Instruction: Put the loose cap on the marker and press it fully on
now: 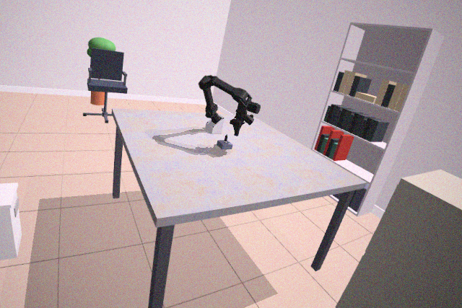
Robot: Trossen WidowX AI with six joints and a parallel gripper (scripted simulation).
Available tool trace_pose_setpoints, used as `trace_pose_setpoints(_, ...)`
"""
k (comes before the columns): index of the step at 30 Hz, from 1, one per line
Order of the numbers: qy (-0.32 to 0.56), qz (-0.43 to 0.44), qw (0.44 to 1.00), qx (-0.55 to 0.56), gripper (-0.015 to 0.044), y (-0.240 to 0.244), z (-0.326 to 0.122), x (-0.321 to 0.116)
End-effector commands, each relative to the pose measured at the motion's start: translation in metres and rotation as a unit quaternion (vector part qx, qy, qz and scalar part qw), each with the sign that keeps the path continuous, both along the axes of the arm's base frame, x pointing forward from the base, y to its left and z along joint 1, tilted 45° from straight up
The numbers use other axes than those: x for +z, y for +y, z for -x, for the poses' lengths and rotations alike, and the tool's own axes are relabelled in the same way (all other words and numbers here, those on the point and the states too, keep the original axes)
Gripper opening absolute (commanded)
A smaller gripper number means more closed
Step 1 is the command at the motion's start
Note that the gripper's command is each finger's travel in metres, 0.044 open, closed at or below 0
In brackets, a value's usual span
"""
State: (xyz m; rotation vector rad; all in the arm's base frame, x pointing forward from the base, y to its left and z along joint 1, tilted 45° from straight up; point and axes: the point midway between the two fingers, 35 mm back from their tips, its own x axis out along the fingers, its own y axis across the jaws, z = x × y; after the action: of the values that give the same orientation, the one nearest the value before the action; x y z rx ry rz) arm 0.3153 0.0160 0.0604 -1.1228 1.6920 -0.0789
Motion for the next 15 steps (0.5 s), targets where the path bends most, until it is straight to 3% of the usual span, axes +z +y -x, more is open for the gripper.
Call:
trace_pose_setpoints(1,0.000,0.002,1.000,0.002,0.0000,-0.005,0.007,0.009)
trace_pose_setpoints(15,0.002,0.002,1.000,0.002,0.0000,-0.022,0.034,0.036)
